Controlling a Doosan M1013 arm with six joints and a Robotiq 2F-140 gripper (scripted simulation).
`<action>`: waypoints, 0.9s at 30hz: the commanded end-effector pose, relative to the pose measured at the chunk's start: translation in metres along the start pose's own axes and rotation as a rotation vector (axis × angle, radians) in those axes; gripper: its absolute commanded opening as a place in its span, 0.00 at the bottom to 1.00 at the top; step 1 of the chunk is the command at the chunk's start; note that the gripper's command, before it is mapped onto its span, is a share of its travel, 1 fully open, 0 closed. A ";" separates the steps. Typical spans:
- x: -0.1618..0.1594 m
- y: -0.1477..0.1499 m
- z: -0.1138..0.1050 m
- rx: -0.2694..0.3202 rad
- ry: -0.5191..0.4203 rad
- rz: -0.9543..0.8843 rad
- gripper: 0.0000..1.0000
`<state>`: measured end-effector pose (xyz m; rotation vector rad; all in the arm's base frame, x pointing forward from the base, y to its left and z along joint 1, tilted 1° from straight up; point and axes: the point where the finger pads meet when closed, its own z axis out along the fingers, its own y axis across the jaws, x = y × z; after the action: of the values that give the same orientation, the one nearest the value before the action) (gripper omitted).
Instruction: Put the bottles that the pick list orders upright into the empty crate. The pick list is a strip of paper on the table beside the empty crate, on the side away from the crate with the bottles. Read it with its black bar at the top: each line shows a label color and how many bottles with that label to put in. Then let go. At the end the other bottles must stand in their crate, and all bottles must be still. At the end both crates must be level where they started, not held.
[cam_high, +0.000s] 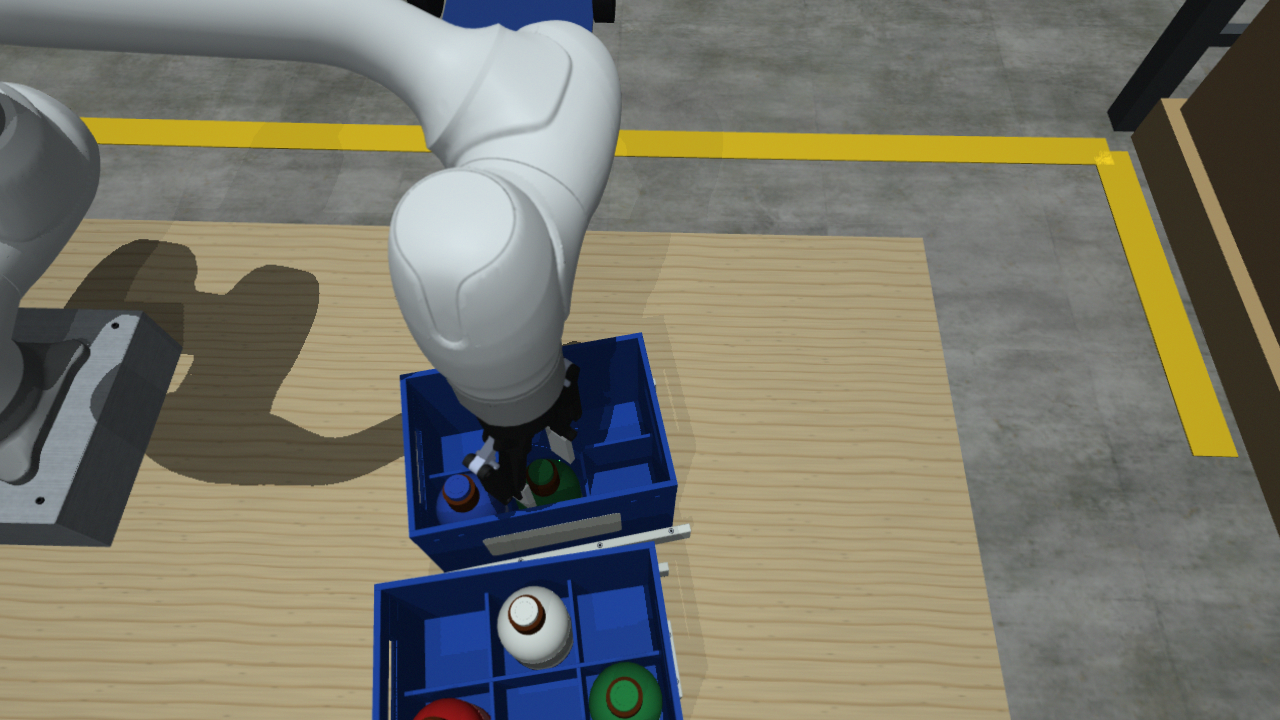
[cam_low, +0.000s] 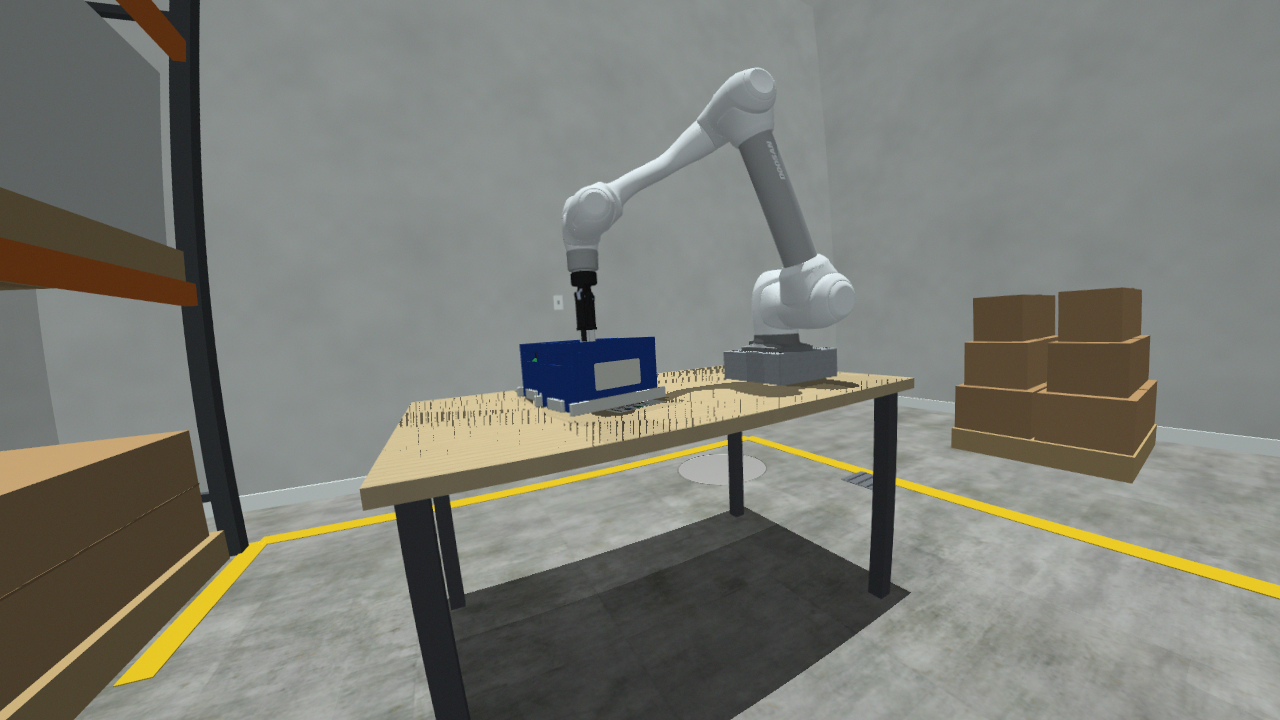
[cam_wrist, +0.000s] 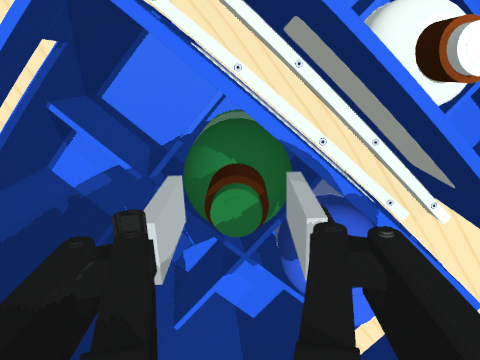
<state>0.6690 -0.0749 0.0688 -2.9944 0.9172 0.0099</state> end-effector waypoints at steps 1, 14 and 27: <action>0.000 0.000 0.000 0.000 0.000 0.000 0.38; 0.000 0.000 0.000 0.000 0.000 0.000 0.38; 0.000 0.000 -0.027 0.000 0.000 0.000 0.38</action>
<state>0.6691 -0.0752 0.0922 -2.9944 0.9172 0.0098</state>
